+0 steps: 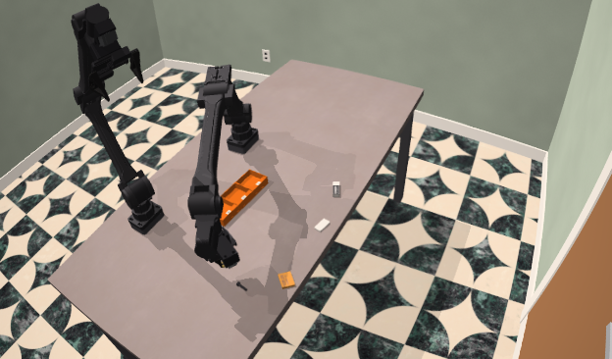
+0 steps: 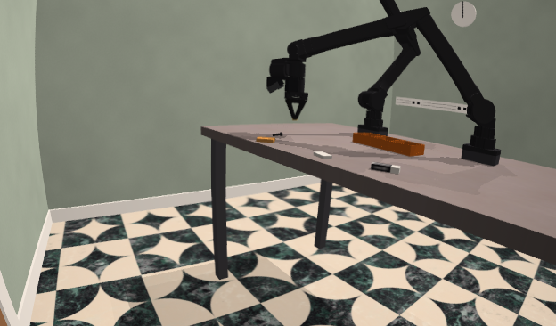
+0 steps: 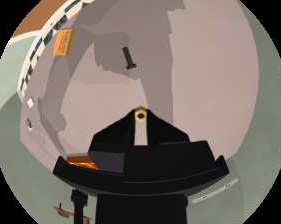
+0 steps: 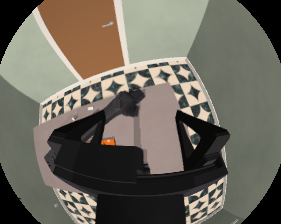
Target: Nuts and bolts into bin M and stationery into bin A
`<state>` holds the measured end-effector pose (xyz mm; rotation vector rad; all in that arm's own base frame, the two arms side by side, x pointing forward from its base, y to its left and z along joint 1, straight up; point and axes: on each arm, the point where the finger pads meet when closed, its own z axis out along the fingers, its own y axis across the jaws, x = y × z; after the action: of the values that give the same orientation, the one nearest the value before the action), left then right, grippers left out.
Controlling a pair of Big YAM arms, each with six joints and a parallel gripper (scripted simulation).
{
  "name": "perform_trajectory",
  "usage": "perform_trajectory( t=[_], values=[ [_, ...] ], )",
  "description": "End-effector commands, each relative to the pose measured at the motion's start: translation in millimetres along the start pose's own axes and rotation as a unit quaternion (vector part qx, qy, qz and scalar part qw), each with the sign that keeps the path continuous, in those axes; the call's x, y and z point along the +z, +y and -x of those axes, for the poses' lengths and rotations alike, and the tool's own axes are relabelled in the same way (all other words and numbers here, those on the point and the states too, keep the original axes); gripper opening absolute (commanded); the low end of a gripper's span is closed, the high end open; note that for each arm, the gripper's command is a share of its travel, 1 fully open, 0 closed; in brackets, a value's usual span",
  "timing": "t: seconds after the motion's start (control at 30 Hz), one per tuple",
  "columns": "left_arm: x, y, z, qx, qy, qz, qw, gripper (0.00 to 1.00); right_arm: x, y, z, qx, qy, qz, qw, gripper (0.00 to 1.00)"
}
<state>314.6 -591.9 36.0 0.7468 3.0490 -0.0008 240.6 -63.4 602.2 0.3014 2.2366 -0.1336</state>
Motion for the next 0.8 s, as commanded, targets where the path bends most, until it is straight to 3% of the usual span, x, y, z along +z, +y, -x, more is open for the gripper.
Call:
perform_trajectory(
  t=[0.0, 0.63, 0.67, 0.77],
  values=[
    [-17.8, -7.7, 8.7, 0.000, -0.015, -0.011, 1.000, 0.11, -4.6, -1.5, -2.8, -0.004, 0.001, -0.001, 1.000, 1.00],
    [-19.3, -8.2, 9.1, 0.000, -0.015, -0.011, 1.000, 0.11, -4.6, -1.5, -2.8, -0.004, 0.001, -0.001, 1.000, 1.00],
    [7.1, -6.9, 3.6, 0.000, -0.003, -0.004, 1.000, 0.11, -4.6, -1.5, -2.8, -0.004, 0.001, -0.001, 1.000, 1.00],
    [15.8, -5.0, -2.1, 0.000, 0.003, 0.000, 1.000, 0.11, -4.6, -1.5, -2.8, -0.004, 0.001, -0.001, 1.000, 1.00]
  ],
)
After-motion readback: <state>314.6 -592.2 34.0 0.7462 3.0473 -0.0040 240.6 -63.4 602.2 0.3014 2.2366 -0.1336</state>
